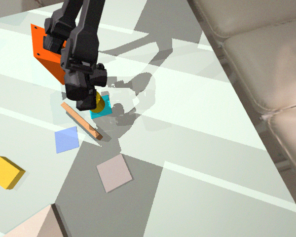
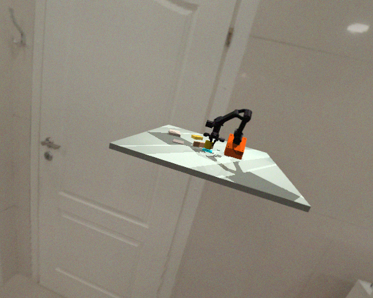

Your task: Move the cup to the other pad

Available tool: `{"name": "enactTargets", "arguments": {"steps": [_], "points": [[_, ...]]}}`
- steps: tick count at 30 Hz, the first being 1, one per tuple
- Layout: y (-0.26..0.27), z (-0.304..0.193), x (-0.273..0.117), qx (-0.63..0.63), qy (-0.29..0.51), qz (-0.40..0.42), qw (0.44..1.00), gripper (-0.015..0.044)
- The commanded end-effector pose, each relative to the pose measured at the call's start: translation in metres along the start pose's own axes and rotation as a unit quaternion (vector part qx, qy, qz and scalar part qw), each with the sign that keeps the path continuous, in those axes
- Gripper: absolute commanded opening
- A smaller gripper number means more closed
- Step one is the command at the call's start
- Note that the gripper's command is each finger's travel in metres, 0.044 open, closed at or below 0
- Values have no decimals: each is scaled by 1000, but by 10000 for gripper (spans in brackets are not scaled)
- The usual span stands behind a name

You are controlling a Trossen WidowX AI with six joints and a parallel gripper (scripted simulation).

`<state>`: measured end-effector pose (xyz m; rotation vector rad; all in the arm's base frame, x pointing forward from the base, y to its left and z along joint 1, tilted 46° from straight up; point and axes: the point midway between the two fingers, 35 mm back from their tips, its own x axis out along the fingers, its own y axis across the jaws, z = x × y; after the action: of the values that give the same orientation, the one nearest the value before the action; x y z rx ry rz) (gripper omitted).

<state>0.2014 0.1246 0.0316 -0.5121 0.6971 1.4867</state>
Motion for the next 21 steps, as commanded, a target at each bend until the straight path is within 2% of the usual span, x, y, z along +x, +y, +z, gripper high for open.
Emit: {"name": "enactTargets", "arguments": {"steps": [1, 21], "points": [[4, -2, 7, 7, -2, 6, 1000, 0], [2, 0, 9, 0, -1, 1, 1000, 0]]}}
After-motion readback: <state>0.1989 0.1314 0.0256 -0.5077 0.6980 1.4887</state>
